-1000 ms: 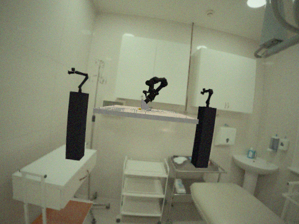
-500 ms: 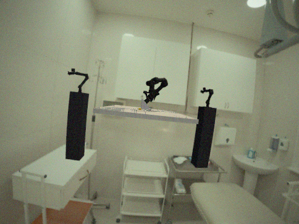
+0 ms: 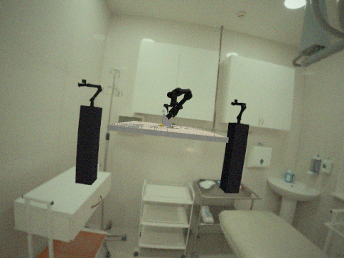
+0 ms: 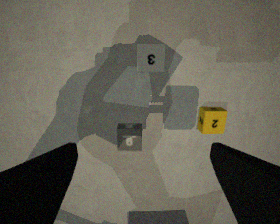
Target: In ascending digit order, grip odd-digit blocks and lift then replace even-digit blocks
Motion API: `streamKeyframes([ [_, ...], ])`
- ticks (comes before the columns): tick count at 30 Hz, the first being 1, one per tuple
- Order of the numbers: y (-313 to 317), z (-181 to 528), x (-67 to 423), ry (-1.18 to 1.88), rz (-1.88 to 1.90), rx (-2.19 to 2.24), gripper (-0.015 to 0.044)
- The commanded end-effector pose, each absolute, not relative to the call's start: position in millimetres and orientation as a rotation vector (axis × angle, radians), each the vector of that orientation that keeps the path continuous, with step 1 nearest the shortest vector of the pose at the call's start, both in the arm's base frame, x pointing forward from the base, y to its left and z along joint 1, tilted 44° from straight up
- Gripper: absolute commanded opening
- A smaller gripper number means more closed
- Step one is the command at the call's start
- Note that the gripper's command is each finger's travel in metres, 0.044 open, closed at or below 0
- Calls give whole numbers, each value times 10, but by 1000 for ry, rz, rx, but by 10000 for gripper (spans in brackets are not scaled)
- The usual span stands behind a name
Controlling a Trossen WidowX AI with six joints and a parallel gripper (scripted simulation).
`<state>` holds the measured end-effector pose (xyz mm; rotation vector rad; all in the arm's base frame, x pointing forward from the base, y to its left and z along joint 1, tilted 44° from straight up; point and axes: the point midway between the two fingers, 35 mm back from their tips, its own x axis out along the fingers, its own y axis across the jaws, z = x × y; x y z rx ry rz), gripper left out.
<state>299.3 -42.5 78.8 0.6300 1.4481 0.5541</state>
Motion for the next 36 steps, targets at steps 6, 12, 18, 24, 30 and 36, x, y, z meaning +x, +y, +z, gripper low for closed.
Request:
streamKeyframes([
  [6,-533,686,3399,1443,554,632,400],
  [12,-533,686,3399,1443,554,632,400],
  [18,-533,686,3399,1443,554,632,400],
  [24,-624,604,3308,1444,550,630,400],
  [30,-1048,132,2618,1448,549,630,400],
  [36,-1048,132,2618,1448,549,630,400],
])
